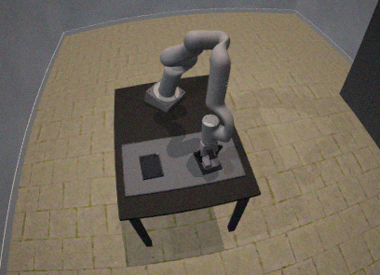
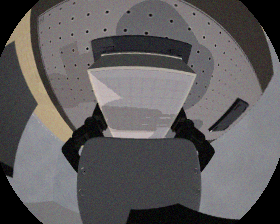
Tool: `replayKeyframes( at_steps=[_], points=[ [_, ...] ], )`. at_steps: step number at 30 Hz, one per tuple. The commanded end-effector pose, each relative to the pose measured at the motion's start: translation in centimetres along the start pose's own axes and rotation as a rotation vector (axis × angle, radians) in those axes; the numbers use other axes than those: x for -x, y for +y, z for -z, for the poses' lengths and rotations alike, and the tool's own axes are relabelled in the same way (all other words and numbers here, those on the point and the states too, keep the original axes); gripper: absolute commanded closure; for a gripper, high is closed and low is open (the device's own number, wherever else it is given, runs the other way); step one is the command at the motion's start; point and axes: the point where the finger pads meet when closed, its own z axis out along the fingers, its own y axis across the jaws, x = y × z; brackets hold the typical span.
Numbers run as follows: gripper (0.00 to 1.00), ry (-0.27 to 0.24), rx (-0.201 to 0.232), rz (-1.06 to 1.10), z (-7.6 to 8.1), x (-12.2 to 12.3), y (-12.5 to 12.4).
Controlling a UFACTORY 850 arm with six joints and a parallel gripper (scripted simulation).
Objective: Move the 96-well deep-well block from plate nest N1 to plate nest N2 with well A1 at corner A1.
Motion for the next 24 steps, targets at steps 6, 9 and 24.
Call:
replayKeyframes(
  at_steps=[6, 9, 24],
  points=[
    [1.0, 0.002, 0.0, 0.0, 0.5, -0.1, 0.0],
    [1.0, 0.002, 0.0, 0.0, 0.7, -0.1, 0.0],
    [1.0, 0.002, 0.0, 0.0, 1.3, -0.1, 0.0]
  ],
)
